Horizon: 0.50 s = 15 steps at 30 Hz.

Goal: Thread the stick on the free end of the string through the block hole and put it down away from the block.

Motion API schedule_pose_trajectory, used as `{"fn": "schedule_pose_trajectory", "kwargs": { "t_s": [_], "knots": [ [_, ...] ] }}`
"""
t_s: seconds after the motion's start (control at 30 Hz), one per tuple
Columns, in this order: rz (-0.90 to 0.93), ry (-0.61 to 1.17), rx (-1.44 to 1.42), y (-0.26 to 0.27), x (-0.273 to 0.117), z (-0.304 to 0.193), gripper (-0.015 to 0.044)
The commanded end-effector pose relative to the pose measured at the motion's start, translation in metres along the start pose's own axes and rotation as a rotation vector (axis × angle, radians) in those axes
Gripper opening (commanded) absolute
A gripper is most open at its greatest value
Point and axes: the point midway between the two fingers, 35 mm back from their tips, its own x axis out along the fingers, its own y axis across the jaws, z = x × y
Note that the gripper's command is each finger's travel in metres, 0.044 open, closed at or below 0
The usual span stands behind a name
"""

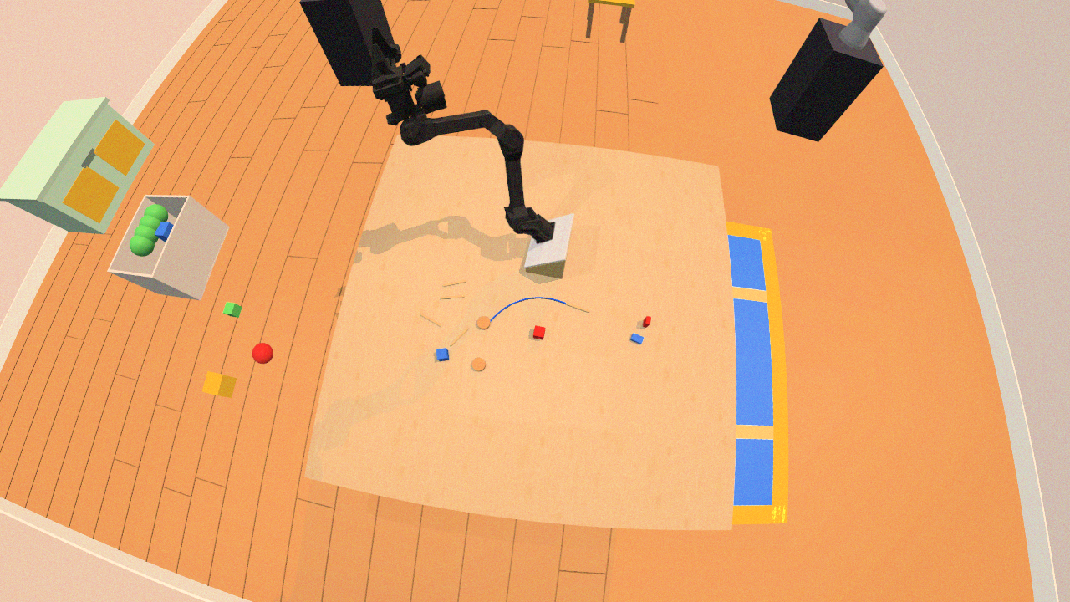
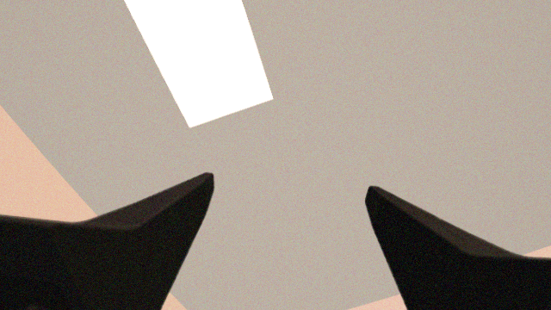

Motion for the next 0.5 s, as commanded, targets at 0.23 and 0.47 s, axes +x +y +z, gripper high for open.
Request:
{"fn": "schedule_pose_trajectory", "kwargs": {
  "t_s": [0.23,0.47],
  "knots": [
    [-0.047,0.137,0.129,0.004,-0.021,-0.054,0.044],
    [-0.098,0.376,0.241,0.026,-0.058,-0.134,0.044]
  ]
}}
